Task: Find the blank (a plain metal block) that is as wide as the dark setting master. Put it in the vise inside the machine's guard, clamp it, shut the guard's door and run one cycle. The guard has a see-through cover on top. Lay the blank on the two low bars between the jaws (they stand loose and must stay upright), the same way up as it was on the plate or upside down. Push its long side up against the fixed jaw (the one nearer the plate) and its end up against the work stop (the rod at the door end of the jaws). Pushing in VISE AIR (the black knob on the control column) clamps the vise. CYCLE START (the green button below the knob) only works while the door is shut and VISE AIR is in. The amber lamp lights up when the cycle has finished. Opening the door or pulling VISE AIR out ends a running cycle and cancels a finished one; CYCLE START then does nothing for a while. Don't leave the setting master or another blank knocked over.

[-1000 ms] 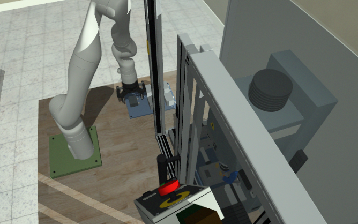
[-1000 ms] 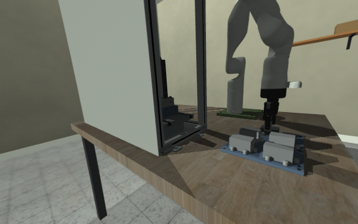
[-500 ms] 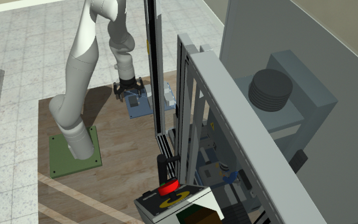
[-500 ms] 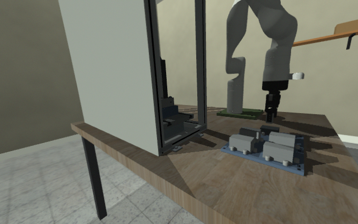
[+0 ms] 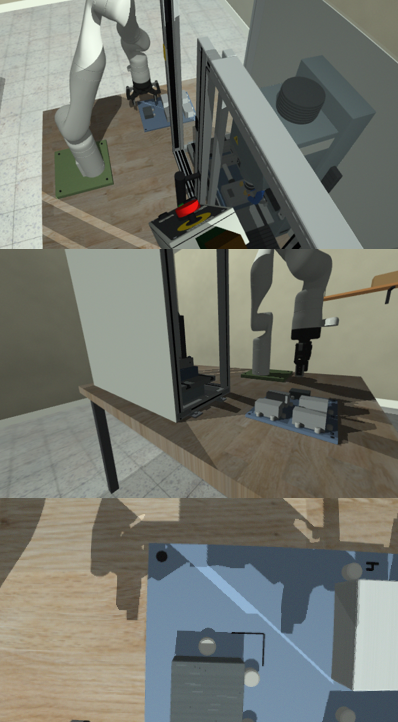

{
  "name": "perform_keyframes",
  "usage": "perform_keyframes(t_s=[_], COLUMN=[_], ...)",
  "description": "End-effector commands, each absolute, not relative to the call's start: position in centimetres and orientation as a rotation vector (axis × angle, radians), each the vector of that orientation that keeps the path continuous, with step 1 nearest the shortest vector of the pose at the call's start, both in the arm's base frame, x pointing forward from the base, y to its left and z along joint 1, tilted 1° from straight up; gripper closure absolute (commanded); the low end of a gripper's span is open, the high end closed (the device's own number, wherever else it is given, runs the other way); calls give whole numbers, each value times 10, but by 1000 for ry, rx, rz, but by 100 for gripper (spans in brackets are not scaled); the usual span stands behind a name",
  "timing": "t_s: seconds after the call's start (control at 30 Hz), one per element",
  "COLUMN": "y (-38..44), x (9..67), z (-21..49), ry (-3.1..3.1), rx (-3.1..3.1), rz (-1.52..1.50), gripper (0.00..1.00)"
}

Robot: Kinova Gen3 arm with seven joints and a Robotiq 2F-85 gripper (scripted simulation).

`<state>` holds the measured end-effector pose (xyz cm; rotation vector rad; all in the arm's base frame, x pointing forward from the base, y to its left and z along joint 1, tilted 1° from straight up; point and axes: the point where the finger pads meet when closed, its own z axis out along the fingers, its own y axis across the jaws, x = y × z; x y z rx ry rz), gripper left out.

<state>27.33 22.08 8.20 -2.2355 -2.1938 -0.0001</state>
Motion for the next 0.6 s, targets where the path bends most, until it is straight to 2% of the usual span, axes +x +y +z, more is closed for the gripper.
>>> perform_keyframes(t_s=[0.0,0.4,0.57], y=[221,221,221], x=[279,279,278], z=[110,110,108], ry=[-2191,-2191,-1919], rx=[-2243,-2243,-2478], rz=[-19,-19,-17], gripper=[0,0,0])
